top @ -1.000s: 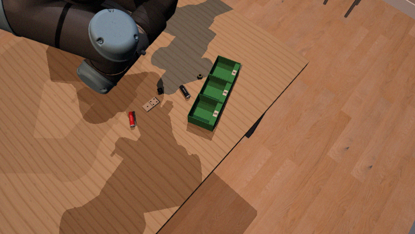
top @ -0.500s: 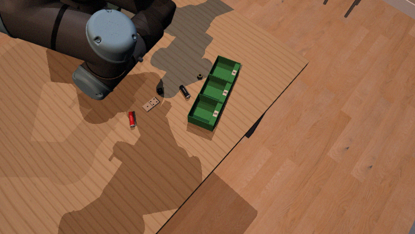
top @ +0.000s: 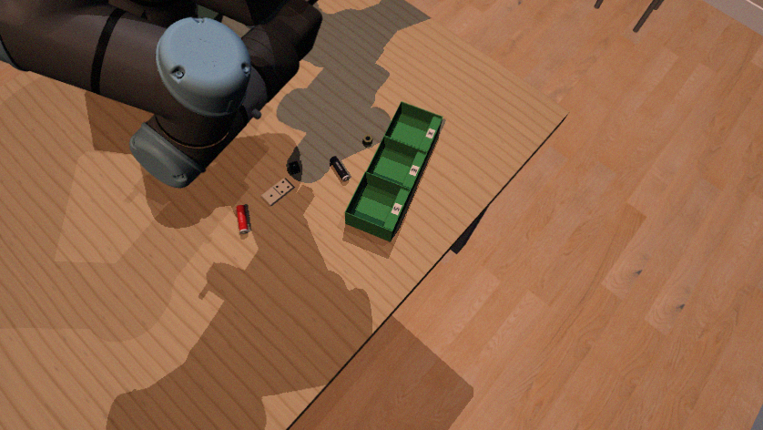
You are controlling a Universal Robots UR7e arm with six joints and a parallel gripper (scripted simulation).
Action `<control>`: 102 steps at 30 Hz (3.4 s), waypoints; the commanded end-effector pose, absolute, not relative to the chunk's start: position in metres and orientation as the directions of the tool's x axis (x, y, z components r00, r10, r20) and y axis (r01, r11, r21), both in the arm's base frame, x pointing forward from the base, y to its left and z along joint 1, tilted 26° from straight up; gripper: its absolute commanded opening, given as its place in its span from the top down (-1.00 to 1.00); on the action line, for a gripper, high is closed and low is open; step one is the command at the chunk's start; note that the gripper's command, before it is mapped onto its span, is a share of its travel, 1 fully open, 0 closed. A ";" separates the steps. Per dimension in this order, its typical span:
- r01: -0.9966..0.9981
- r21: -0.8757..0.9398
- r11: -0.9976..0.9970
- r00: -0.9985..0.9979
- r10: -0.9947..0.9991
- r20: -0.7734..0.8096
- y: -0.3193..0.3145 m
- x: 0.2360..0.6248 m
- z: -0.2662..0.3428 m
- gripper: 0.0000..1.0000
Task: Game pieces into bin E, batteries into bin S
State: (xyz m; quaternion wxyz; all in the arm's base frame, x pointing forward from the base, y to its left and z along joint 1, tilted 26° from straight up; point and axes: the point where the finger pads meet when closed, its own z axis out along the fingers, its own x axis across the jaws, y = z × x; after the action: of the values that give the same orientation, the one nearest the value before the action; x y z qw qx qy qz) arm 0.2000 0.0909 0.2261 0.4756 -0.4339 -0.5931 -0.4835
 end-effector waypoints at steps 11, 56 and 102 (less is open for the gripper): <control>0.977 0.155 0.144 -0.183 0.209 0.961 0.063 0.223 0.184 0.39; 0.979 0.159 0.123 -0.191 0.319 0.928 0.036 0.245 0.166 0.39; 0.981 0.182 0.064 -0.167 0.758 0.631 0.022 0.256 0.153 0.39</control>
State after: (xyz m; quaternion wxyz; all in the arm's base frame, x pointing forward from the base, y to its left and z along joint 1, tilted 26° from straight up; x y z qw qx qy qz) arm 0.2557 0.0219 0.1535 0.2430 -0.5898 -0.6929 -0.3361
